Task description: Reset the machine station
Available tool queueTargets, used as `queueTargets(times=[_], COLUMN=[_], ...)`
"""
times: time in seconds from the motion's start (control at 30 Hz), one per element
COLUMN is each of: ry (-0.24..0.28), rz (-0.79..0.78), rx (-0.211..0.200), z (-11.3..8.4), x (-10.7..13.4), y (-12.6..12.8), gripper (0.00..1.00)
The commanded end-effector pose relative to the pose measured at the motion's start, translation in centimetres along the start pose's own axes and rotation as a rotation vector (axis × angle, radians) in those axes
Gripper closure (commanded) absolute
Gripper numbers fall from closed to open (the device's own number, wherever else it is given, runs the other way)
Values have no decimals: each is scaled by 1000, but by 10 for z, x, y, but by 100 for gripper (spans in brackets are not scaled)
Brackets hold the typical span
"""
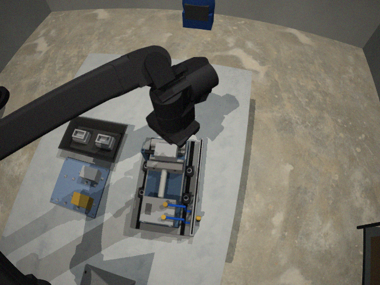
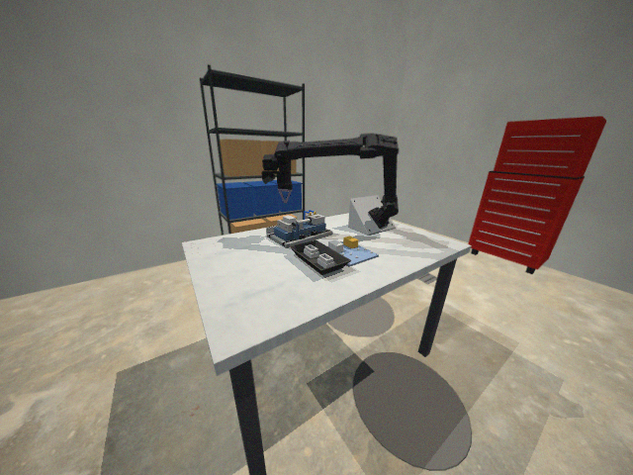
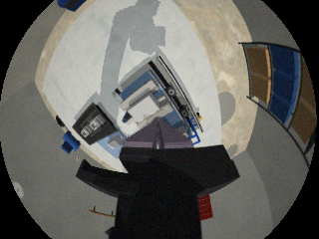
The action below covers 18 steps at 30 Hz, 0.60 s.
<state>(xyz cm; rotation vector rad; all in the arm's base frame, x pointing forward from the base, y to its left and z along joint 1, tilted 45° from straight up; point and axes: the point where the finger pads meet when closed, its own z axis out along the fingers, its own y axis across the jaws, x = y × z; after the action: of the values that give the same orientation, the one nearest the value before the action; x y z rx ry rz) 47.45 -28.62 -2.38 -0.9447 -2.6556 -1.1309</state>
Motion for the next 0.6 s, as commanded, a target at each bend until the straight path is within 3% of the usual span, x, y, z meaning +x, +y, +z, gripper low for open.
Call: queueTargets(times=[0.0, 0.13, 0.2, 0.27, 0.57], ry=[1, 5, 5, 14, 23], rz=[-281, -461, -461, -617, -625], rx=[-2, -2, -2, -3, -8], z=[-4, -5, -5, -5, -2], x=[-16, -17, -17, -17, -14], y=[2, 1, 1, 1, -2], gripper=[100, 100, 100, 100, 100])
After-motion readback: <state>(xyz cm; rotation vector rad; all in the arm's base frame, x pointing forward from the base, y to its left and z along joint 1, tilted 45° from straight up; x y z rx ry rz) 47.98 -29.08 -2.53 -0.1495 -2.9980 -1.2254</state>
